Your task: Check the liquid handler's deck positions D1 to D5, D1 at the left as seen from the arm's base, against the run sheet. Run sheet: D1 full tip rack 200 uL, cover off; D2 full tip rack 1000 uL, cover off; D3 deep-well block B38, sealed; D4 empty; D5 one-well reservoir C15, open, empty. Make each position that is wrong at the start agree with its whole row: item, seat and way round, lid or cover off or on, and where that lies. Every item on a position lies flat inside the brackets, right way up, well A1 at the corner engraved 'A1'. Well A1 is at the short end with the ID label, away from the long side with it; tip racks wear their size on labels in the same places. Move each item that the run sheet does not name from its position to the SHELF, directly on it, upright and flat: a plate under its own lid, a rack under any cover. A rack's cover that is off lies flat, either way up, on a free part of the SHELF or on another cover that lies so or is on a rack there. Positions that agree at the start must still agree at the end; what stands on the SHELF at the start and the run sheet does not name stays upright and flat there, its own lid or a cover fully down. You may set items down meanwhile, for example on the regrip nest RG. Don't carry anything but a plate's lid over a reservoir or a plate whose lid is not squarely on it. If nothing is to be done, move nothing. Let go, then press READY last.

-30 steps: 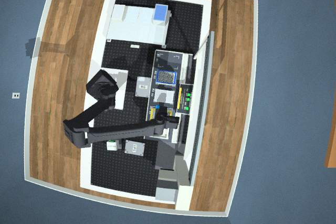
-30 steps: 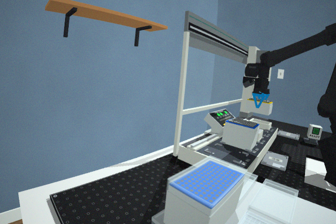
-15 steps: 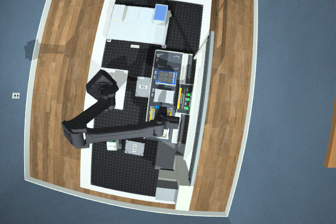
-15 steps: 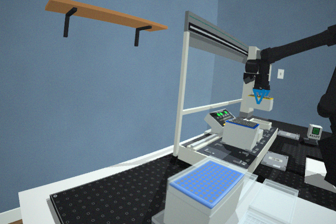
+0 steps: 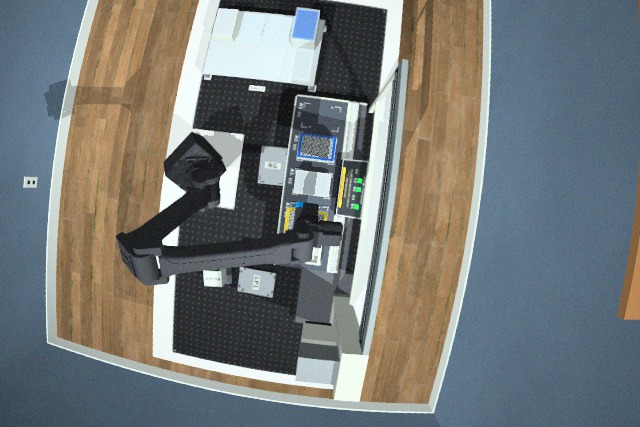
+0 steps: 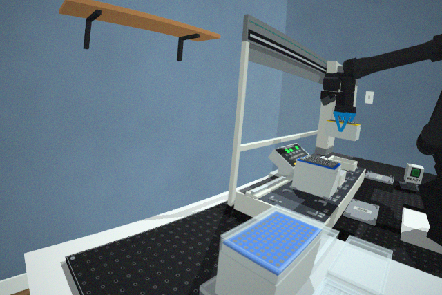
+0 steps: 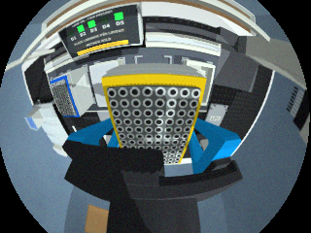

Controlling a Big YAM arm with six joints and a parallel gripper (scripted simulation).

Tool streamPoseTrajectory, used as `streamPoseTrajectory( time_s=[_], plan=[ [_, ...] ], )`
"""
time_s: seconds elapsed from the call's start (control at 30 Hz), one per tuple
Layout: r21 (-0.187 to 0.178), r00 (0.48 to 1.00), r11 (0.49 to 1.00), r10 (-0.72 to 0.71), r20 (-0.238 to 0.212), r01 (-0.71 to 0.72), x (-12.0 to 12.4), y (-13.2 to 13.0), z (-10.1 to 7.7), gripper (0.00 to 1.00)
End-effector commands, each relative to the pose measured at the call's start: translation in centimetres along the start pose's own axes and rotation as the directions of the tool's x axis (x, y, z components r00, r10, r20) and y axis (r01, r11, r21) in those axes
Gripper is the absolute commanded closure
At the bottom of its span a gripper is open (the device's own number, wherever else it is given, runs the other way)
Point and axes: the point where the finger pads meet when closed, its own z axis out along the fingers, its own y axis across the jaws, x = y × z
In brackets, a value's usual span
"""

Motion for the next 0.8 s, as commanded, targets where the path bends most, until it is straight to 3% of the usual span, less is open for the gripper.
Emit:
streamPoseTrajectory(
  time_s=[0.0, 0.13, 0.77],
  plan=[
    [-0.011, 0.997, 0.999, 0.032, 0.071, -0.032, -2.14, -0.66, -3.49, 1.00],
    [-0.012, 0.996, 0.999, 0.035, 0.076, -0.034, -2.06, -0.76, -4.32, 1.00],
    [-0.011, 0.998, 1.000, 0.024, 0.059, -0.023, -2.15, -0.44, -3.88, 1.00]
  ],
)
